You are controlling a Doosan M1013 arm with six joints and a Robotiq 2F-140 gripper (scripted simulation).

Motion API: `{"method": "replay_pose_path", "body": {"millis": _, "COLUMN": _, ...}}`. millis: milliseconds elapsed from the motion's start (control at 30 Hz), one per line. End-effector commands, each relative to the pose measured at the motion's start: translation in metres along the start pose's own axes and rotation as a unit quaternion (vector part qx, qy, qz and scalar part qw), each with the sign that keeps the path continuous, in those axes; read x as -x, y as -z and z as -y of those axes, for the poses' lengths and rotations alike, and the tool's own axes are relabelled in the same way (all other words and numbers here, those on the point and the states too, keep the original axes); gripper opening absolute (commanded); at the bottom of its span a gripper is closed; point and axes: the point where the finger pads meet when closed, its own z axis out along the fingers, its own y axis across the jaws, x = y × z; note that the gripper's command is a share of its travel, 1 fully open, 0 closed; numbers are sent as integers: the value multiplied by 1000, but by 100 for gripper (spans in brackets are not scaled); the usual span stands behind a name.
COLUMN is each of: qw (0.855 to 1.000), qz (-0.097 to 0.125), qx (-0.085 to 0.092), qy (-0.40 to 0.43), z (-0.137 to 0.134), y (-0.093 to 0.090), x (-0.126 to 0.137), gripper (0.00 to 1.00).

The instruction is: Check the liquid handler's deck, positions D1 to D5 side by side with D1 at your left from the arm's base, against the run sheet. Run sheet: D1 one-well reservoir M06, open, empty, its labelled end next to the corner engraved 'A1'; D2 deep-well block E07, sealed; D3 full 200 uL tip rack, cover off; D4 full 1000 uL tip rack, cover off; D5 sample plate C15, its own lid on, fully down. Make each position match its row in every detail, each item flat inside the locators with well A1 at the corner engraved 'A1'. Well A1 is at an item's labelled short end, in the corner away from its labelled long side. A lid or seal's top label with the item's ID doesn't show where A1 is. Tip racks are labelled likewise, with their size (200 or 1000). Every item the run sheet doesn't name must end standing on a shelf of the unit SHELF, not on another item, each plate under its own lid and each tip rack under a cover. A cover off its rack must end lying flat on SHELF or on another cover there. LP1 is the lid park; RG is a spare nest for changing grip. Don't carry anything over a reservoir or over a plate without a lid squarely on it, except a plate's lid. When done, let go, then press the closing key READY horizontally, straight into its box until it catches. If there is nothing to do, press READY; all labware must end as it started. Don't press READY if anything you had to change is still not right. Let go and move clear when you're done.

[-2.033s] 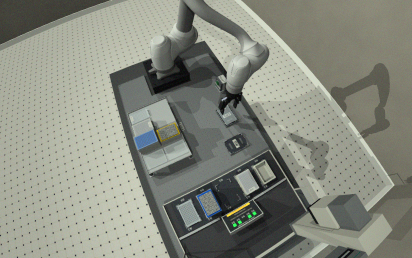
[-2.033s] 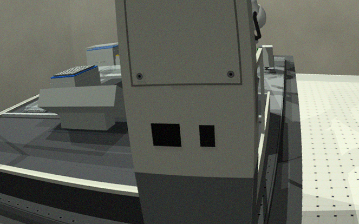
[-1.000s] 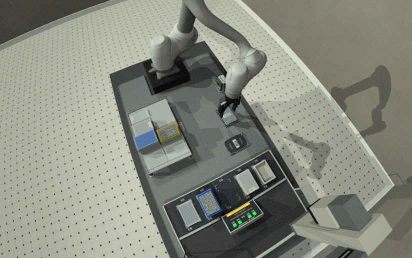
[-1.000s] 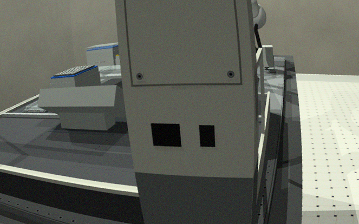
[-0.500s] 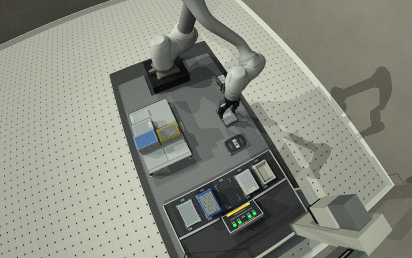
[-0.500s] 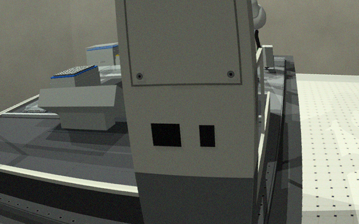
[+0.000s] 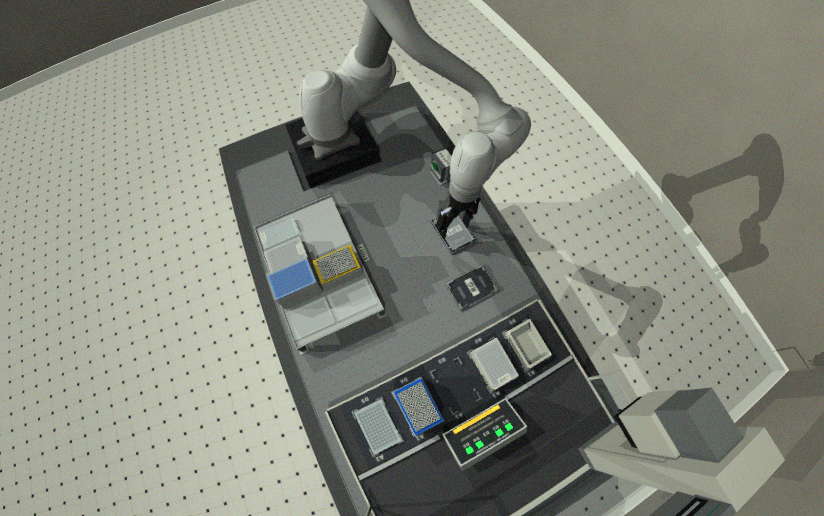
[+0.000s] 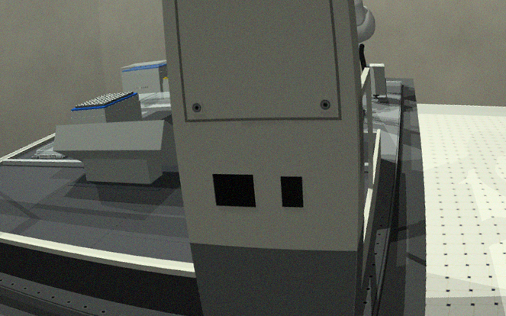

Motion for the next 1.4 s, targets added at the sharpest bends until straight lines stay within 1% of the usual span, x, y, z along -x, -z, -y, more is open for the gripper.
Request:
{"method": "replay_pose_path", "body": {"millis": 0, "qw": 1000, "qz": 0, "qx": 0, "qy": 0, "z": 0, "y": 0, "x": 0, "gripper": 10}}
{"method": "replay_pose_path", "body": {"millis": 1067, "qw": 1000, "qz": 0, "qx": 0, "qy": 0, "z": 0, "y": 0, "x": 0, "gripper": 10}}
{"method": "replay_pose_path", "body": {"millis": 1367, "qw": 1000, "qz": 0, "qx": 0, "qy": 0, "z": 0, "y": 15, "x": 0, "gripper": 10}}
